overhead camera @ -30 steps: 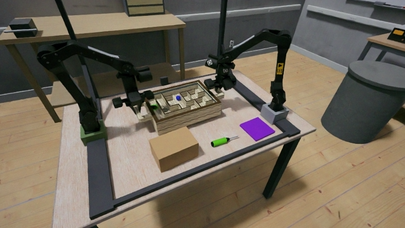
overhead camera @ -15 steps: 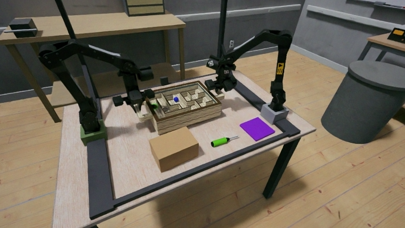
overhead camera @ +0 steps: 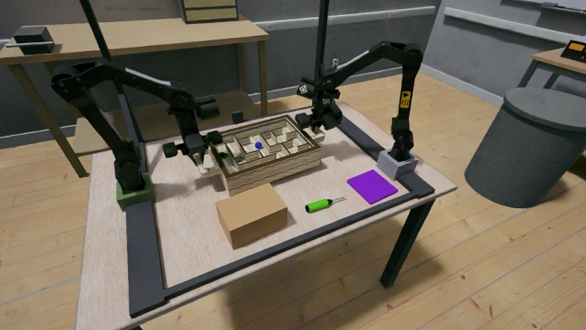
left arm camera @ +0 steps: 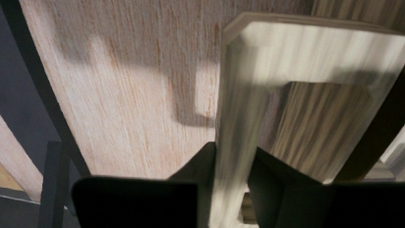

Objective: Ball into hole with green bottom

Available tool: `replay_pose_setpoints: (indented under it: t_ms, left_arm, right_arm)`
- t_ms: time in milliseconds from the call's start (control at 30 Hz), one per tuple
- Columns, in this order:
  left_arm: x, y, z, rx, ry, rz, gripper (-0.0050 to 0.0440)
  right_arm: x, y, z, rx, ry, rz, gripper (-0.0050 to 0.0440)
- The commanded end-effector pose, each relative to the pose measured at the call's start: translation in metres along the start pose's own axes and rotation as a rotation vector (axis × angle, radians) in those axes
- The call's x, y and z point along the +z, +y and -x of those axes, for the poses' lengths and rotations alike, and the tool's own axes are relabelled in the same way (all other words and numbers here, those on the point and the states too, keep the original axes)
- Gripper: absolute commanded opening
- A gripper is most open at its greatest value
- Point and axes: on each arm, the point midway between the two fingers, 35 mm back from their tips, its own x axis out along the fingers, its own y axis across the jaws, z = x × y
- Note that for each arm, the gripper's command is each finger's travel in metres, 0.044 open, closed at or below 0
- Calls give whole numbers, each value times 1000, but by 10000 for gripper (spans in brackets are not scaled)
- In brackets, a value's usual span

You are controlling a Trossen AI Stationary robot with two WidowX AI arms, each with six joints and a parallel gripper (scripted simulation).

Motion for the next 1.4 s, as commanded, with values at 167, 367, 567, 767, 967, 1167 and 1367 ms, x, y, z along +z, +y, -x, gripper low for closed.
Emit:
replay_pose_setpoints:
  t_ms: [167,367,567,767,967,1167,1367]
  left_arm:
    - [-19,-2,13,-33,21,-22,-50]
    - [-6,8,-3,-65,23,-32,-50]
    - [-12,0,7,-69,65,-34,-50]
    - [-16,-4,13,-12,22,-16,-50]
    - [-14,2,12,-15,45,-19,-50]
    - [-13,4,8,-32,38,-24,-50]
    - [-15,0,15,-30,62,-24,-50]
  right_arm:
    - [0,9,14,30,-42,-1,-50]
    - [4,12,24,-20,-22,8,-50]
    - [3,5,19,-16,12,7,-50]
    - [0,0,7,30,-29,-1,-50]
    - [2,7,13,42,-3,0,-50]
    - [2,9,16,18,-15,7,-50]
    - [2,5,11,26,9,2,-50]
